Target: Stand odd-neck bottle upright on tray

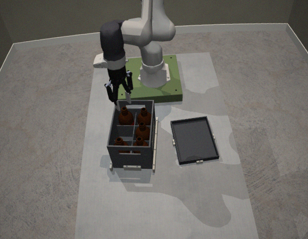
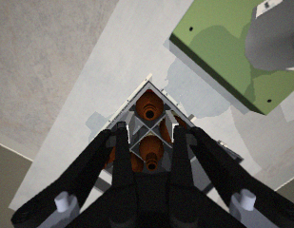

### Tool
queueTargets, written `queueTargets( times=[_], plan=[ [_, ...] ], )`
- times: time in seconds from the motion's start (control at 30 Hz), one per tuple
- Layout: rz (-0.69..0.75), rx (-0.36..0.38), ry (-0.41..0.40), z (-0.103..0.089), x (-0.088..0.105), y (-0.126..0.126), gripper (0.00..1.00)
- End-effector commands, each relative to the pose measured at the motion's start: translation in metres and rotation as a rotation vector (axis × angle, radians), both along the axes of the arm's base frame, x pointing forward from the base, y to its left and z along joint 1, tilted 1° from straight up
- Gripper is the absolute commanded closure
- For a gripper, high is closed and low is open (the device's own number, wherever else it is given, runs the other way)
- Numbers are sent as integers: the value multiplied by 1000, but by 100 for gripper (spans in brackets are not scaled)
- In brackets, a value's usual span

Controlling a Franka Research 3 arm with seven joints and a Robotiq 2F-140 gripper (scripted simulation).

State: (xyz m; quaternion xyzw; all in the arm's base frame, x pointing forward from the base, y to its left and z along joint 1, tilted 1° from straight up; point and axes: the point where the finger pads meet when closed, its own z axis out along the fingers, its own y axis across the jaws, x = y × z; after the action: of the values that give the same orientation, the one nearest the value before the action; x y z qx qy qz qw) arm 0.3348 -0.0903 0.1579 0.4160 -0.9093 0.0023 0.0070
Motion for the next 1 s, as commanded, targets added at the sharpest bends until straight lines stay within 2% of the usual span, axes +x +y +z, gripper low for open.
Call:
queueTargets(
  times=[0.0,0.97],
  plan=[
    [4,-1,0,-2,0,-2,56],
    [4,-1,0,-31,-1,-2,56]
  ],
)
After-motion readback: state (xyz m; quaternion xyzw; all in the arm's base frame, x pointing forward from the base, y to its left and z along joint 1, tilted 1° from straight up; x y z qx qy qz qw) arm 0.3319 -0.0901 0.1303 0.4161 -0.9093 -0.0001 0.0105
